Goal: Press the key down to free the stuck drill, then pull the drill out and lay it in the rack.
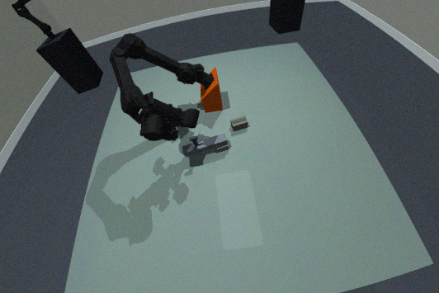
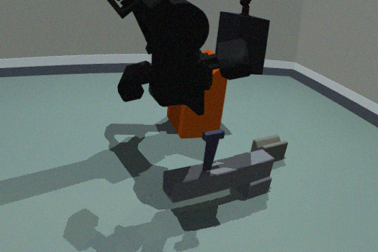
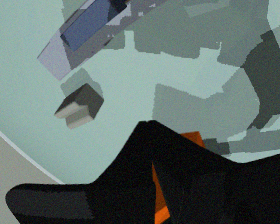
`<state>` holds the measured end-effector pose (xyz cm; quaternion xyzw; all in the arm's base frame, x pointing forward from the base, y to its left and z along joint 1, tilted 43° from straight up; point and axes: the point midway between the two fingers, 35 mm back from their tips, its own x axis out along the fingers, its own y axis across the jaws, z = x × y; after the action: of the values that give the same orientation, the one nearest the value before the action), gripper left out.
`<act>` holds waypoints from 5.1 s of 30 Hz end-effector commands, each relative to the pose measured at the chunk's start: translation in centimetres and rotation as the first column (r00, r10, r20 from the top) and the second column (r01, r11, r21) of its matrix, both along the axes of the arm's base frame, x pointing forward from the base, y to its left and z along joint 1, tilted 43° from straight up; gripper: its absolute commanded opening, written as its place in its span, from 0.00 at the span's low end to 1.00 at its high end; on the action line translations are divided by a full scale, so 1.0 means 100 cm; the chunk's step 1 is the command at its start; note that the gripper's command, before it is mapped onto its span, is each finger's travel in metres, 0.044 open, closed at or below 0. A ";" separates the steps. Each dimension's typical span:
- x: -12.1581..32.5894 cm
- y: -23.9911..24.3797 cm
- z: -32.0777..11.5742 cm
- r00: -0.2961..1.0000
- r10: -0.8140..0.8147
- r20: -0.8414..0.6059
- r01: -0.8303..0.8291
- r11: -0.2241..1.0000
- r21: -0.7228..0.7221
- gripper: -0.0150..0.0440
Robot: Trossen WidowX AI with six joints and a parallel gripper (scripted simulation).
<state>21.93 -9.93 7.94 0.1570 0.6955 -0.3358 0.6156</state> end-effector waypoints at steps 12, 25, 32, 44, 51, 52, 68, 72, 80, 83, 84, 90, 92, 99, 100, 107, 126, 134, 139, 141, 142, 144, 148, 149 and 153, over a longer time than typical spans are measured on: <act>0.058 0.009 0.002 0.764 0.536 -0.360 -0.637 0.717 -0.284 0.25; 0.057 -0.002 -0.009 0.764 0.535 -0.361 -0.637 0.716 -0.285 0.25; 0.057 -0.002 -0.011 0.764 0.535 -0.361 -0.637 0.716 -0.285 0.25; 0.057 -0.005 -0.013 0.764 0.535 -0.361 -0.637 0.716 -0.285 0.25; 0.055 -0.006 -0.014 0.764 0.535 -0.361 -0.637 0.716 -0.285 0.25; 0.054 -0.006 -0.014 0.764 0.535 -0.361 -0.637 0.716 -0.285 0.25; 0.052 -0.010 -0.017 0.764 0.535 -0.361 -0.637 0.716 -0.285 0.25; 0.052 -0.011 -0.018 0.764 0.535 -0.361 -0.637 0.716 -0.285 0.25; 0.051 -0.012 -0.020 0.764 0.535 -0.361 -0.637 0.716 -0.285 0.25; 0.051 -0.013 -0.020 0.764 0.535 -0.361 -0.637 0.716 -0.285 0.25; 0.051 -0.013 -0.020 0.764 0.535 -0.361 -0.637 0.716 -0.285 0.25; 0.051 -0.014 -0.021 0.764 0.535 -0.361 -0.637 0.716 -0.285 0.25; 0.051 -0.015 -0.022 0.764 0.535 -0.361 -0.637 0.716 -0.285 0.25; 0.050 -0.017 -0.023 0.764 0.535 -0.361 -0.637 0.716 -0.286 0.25; 0.050 -0.017 -0.024 0.764 0.535 -0.361 -0.637 0.716 -0.286 0.25; 0.050 -0.019 -0.025 0.764 0.535 -0.361 -0.637 0.716 -0.286 0.25; 0.049 -0.025 -0.029 0.764 0.535 -0.361 -0.637 0.716 -0.286 0.25; 0.056 -0.010 -0.017 0.764 0.537 -0.358 -0.637 0.717 -0.283 0.43; 0.065 0.032 0.024 0.764 0.536 -0.359 -0.637 0.717 -0.283 0.65; 0.065 0.034 0.026 0.764 0.536 -0.360 -0.637 0.717 -0.283 0.74; 0.065 0.034 0.026 0.764 0.536 -0.360 -0.637 0.717 -0.283 0.79; 0.067 0.029 0.019 0.749 0.555 -0.362 -0.655 0.701 -0.281 0.88; 0.071 0.042 -0.025 0.458 0.740 -0.493 -0.864 0.500 -0.052 1.00; 0.071 0.046 -0.038 0.355 0.780 -0.515 -0.903 0.428 0.025 1.00; 0.067 0.062 -0.091 -0.075 0.857 -0.510 -0.939 0.112 0.327 1.00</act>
<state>29.24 -5.60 4.57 -0.3860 0.7417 -0.0947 0.5404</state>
